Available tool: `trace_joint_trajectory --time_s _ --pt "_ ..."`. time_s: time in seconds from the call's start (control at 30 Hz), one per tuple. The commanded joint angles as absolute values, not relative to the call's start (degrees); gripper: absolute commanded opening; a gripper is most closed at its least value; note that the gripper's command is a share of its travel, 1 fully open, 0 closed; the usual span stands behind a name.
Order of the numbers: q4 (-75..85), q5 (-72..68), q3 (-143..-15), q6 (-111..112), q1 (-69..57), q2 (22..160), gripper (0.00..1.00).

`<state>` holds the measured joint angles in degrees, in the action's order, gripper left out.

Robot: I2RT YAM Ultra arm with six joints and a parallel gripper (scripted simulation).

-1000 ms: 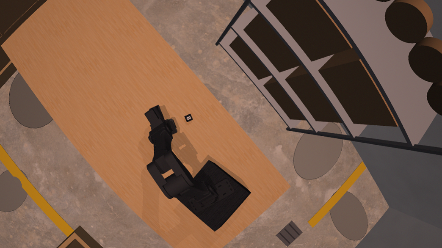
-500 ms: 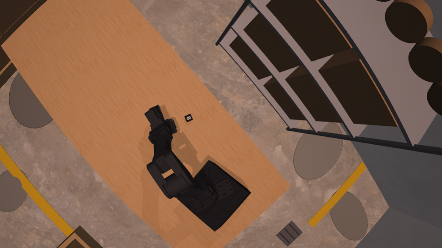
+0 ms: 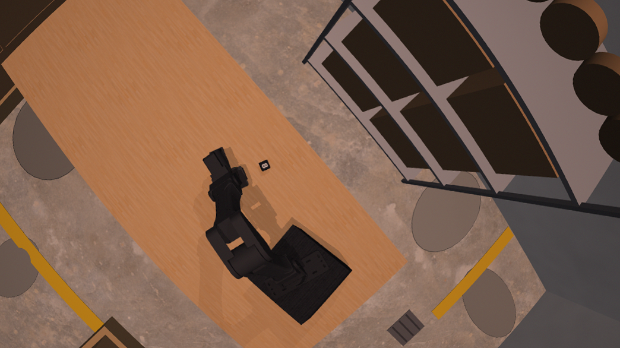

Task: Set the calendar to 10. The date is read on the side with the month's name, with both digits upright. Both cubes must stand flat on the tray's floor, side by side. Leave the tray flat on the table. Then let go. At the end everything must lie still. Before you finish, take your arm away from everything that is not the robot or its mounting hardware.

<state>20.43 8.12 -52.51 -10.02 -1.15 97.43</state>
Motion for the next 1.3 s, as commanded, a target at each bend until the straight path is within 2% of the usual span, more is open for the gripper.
trace_joint_trajectory --time_s 0.0,1.27 --pt "19.8 7.9 -52.6 -10.0 -1.1 97.1 0.26" --pt "17.7 7.8 -52.5 -10.3 -1.4 99.1 0.26"
